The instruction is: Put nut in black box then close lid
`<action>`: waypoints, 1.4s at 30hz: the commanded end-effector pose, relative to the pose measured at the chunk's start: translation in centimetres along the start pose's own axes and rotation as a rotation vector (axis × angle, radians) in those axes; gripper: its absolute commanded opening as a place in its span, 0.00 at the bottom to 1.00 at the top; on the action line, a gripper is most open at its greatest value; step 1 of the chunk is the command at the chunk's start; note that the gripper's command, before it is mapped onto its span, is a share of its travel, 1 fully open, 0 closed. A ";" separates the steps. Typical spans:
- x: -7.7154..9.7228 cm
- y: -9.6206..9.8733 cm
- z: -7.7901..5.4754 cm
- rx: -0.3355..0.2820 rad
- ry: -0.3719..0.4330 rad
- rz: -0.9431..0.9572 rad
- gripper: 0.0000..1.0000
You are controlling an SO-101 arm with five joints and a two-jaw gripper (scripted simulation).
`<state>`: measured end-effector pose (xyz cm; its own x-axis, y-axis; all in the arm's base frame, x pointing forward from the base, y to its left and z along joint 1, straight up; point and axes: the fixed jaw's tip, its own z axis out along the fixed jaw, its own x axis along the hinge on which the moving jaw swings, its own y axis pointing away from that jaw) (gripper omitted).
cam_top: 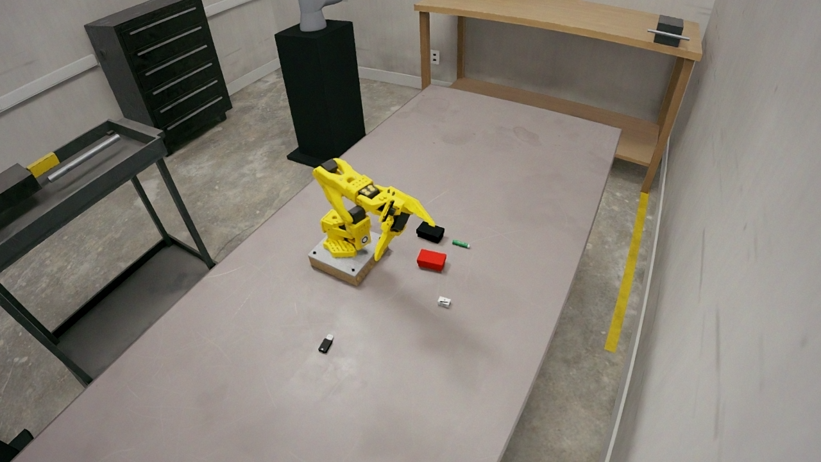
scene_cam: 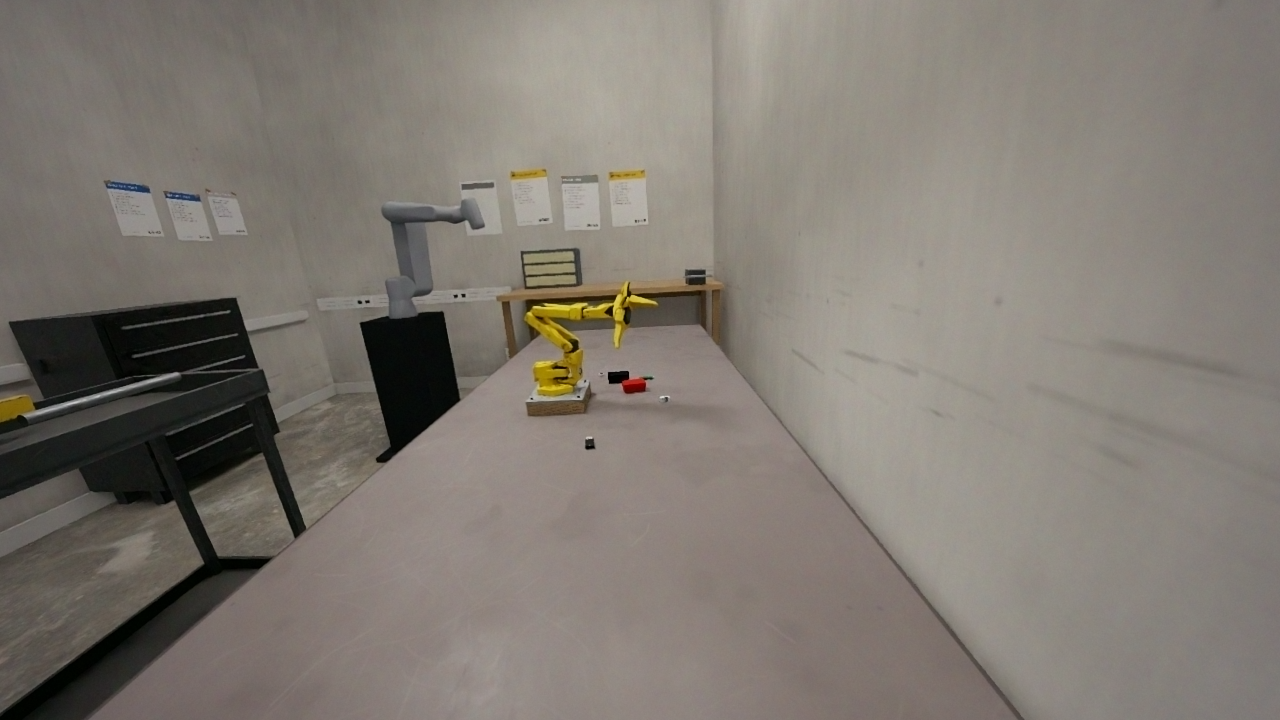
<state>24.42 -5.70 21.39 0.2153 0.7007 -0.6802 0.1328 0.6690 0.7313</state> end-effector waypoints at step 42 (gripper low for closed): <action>10.6 1.3 0.1 0.122 0.553 -0.044 0.79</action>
<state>26.33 0.31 16.52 -0.1901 0.7340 -0.6520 0.2174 0.6791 0.7011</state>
